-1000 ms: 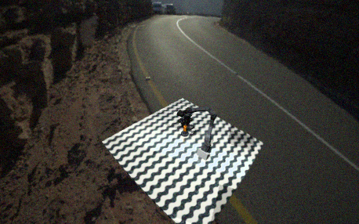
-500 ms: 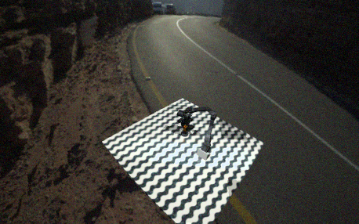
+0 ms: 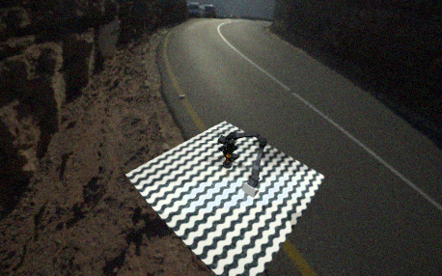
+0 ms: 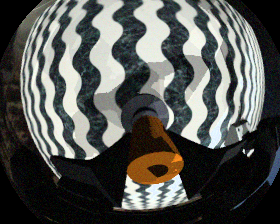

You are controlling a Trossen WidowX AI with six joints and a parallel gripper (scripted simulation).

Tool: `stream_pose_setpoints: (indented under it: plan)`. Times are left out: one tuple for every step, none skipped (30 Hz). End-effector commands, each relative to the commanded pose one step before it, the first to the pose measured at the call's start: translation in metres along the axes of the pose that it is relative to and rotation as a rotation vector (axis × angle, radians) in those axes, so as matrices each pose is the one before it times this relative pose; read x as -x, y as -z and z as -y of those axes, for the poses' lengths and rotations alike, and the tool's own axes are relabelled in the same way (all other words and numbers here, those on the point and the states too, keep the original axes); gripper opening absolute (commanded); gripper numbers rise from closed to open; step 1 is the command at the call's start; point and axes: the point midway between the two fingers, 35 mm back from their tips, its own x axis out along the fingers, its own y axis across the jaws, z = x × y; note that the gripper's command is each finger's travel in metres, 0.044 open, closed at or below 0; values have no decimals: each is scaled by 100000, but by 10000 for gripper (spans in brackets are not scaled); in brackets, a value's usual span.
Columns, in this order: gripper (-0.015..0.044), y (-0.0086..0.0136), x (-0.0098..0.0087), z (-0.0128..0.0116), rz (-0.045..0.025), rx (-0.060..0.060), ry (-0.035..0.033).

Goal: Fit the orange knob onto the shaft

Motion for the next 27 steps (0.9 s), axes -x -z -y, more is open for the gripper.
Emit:
stream_pose_setpoints:
  plan:
    - [0, -2, -29, 9, 281, 3192, 12]
    - [0, 0, -10, 0, 0, 1227, 0]
    - [0, 0, -12, 0, 1, 1477, 0]
    - [0, 0, -6, 0, 0, 689, 0]
    - [0, 0, 0, 0, 0, 0, 0]
    - [0, 0, 0, 0, 0, 0, 0]
    - [0, 0, 0, 0, 0, 0, 0]
    - [0, 0, 0, 0, 0, 0, 0]
    - [0, 5, 53, 3, -3, -507, 1]
    - [0, 11, 141, 12, -8, -1072, 3]
    - [0, 10, 171, 21, -9, -1021, 4]
    - [0, 3, 232, 31, -10, -1004, 5]
    - [0, -21, 164, 26, -5, -447, 4]
    - [0, -13, 7, -16, 0, -1, -1]
    - [0, 1, -1, 4, 0, -654, 0]
    - [0, 7, -9, 22, 0, -1396, 1]
    - [0, 17, -31, 9, 1, -2152, 0]
    - [0, 10, -45, -46, 2, -1035, -3]
    - [0, -5, -35, -41, 2, -2, -3]
    - [0, -9, -45, -44, 2, -3, -3]
    - [0, -11, -52, -49, 3, -3, -3]
    - [0, -11, -56, -49, 3, -3, -4]
    - [0, -8, -59, -49, 3, -3, -4]
    - [0, 4, -52, -63, 2, -4, -4]
    - [0, 9, -35, -16, 1, -1, -1]
    - [0, 10, -17, -1, 0, 0, 0]
    - [0, 11, -78, 7, 3, -1, -1]
